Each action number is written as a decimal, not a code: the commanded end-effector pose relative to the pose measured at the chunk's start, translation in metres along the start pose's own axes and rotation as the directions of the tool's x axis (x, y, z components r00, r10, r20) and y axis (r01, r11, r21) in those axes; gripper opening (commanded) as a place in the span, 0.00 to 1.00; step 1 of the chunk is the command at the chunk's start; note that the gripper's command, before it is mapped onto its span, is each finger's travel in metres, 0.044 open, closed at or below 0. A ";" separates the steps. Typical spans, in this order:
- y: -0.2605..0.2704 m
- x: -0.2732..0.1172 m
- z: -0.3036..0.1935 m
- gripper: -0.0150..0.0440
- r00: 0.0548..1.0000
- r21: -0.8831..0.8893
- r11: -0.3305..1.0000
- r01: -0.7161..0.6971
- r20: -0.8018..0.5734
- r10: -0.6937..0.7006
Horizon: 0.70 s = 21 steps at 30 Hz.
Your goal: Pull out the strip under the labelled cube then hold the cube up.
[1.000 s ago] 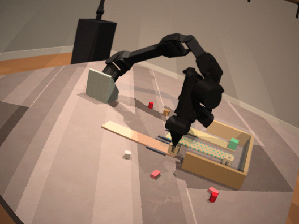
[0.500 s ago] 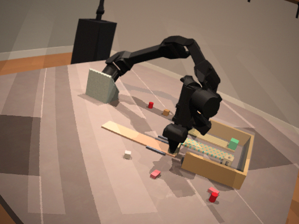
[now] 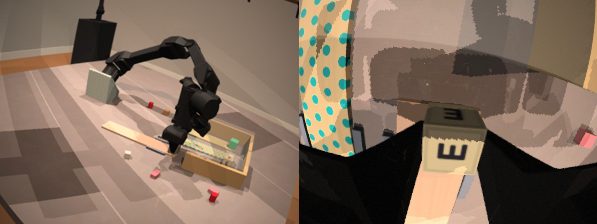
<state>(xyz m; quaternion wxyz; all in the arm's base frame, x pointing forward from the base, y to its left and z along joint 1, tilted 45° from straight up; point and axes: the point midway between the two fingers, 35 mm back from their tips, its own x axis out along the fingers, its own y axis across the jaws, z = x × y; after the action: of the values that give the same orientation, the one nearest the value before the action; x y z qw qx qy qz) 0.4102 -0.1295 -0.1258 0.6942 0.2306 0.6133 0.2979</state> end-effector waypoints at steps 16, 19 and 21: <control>0.016 -0.026 -0.028 0.25 1.000 0.005 1.000 -0.002 0.001 0.002; 0.020 -0.032 -0.037 0.25 1.000 0.006 1.000 -0.003 0.001 0.003; 0.024 -0.036 -0.042 0.25 1.000 0.007 1.000 -0.003 0.001 0.003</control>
<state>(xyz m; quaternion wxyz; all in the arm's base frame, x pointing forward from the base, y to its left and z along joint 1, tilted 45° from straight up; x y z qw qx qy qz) 0.3726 -0.1389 -0.0942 0.6943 0.2357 0.6119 0.2968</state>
